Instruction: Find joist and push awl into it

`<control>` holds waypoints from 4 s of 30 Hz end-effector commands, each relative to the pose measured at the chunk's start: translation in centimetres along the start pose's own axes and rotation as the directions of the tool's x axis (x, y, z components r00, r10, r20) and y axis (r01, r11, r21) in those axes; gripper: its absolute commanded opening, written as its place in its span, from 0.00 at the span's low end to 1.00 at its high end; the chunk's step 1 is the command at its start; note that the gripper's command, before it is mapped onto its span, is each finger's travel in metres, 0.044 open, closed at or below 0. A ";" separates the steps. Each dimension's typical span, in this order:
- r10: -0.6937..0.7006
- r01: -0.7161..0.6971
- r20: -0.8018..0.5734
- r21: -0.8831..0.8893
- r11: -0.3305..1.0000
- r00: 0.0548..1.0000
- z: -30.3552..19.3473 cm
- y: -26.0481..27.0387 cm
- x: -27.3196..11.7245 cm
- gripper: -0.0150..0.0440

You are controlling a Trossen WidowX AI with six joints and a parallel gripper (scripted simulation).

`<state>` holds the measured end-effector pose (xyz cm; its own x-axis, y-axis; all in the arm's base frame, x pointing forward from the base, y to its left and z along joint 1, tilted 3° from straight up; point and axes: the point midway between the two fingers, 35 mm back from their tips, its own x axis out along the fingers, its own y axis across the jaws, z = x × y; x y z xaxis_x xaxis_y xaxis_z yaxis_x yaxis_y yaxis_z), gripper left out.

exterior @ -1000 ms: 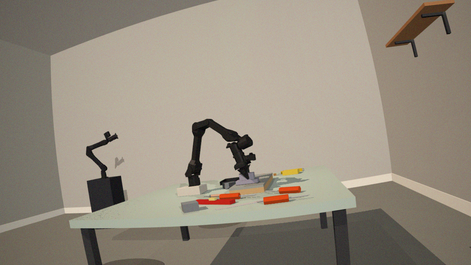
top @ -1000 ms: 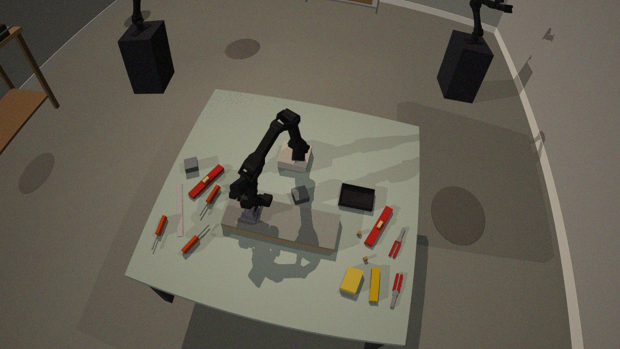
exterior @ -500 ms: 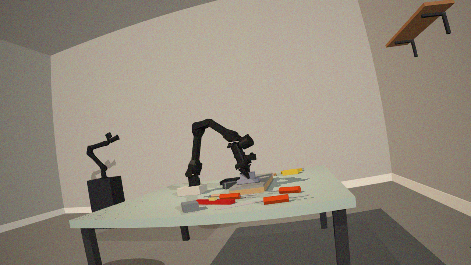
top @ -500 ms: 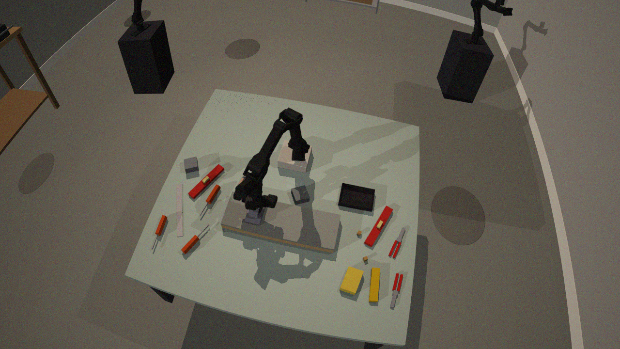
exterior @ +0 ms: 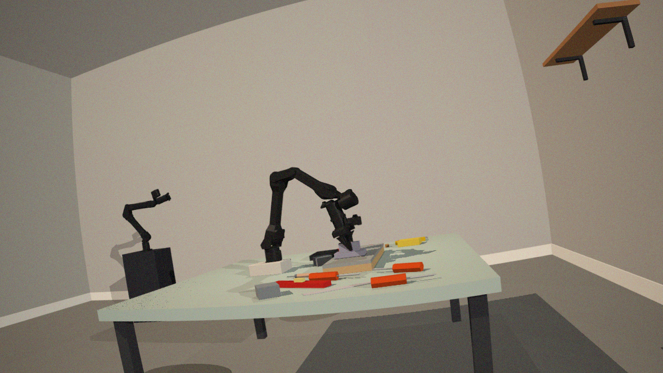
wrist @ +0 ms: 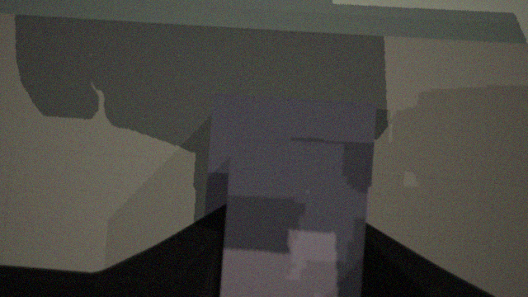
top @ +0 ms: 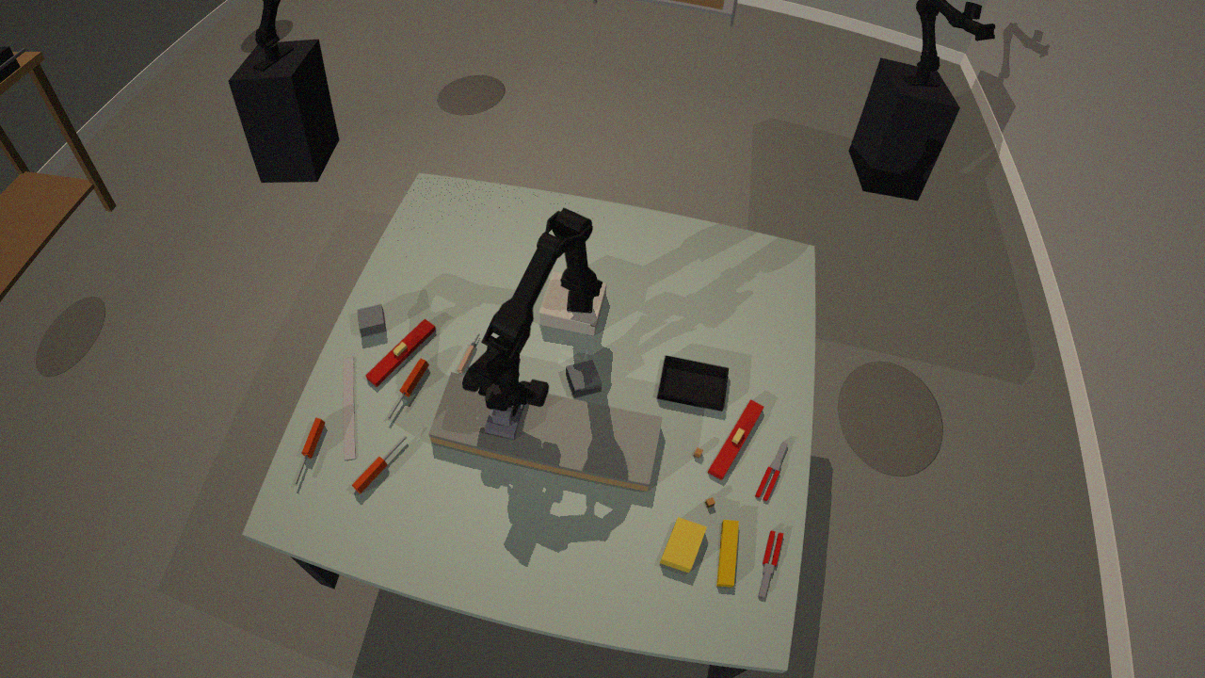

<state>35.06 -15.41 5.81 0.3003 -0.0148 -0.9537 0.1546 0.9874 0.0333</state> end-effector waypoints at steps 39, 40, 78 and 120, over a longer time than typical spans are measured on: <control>0.006 -0.006 -0.001 0.002 1.000 1.000 -0.1 6.3 0.1 0.25; 0.007 -0.007 -0.001 0.002 1.000 1.000 -0.1 6.5 0.1 0.25; 0.012 -0.012 -0.001 0.004 1.000 1.000 0.0 12.0 0.0 0.25; 0.018 -0.018 -0.001 0.005 1.000 1.000 0.0 18.0 -0.1 0.25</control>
<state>37.76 1.66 6.50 0.3042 0.0004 -0.9526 0.1562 0.9864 0.0503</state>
